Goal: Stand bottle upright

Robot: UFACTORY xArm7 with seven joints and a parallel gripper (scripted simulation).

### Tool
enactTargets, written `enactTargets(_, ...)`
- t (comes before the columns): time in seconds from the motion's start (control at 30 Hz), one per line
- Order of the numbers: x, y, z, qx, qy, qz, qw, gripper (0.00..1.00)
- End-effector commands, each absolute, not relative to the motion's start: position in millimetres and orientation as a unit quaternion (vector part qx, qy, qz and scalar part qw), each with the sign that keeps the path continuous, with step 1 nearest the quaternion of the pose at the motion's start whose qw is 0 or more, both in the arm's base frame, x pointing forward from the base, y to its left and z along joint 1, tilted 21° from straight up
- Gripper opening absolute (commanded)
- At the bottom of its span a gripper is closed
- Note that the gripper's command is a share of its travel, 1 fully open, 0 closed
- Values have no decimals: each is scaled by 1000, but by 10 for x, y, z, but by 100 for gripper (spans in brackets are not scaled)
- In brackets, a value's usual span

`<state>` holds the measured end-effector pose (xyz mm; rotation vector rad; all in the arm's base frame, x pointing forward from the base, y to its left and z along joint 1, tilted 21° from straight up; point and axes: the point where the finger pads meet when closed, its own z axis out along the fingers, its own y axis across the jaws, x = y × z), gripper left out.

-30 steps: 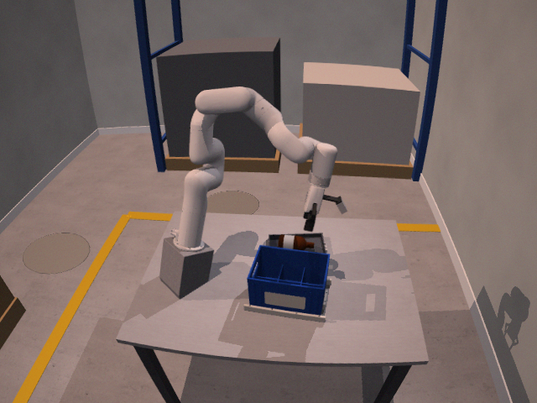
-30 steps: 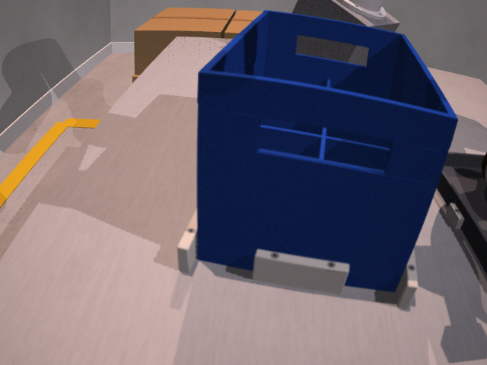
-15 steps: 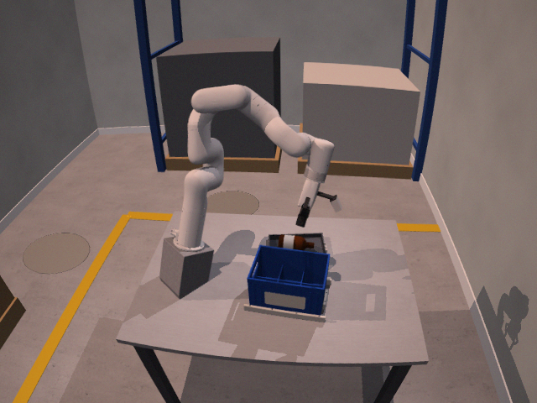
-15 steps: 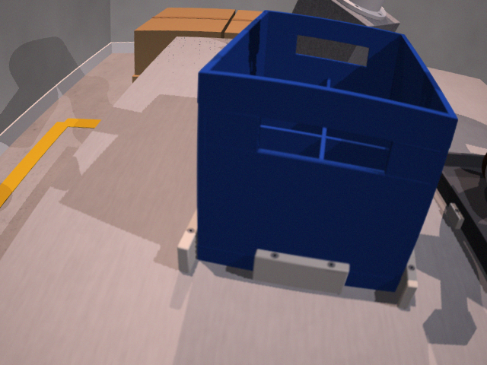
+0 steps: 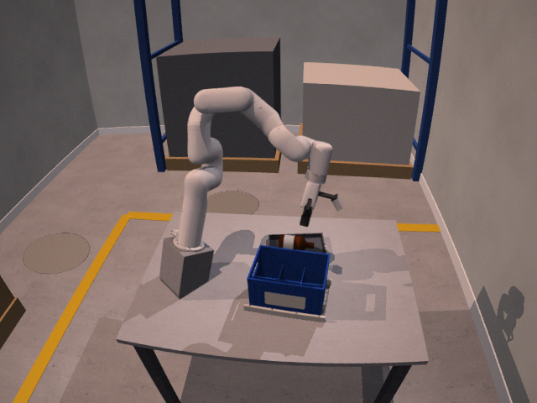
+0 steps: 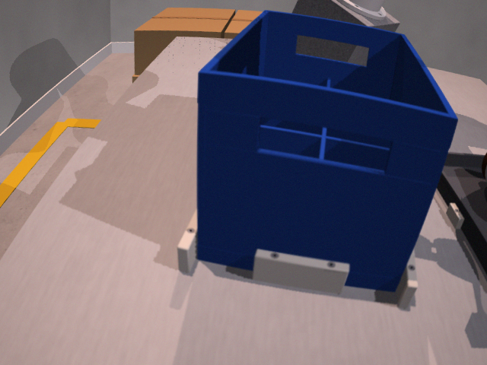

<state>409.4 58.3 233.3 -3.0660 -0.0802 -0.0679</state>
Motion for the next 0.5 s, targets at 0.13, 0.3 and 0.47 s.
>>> enactTargets(0.13,4163,690,2311,-998,-29,-33,46,100)
enactTargets(0.3,4163,690,2311,-998,-29,-33,46,100)
enactTargets(0.47,4210,1142,2196,-995,-42,-52,76,100)
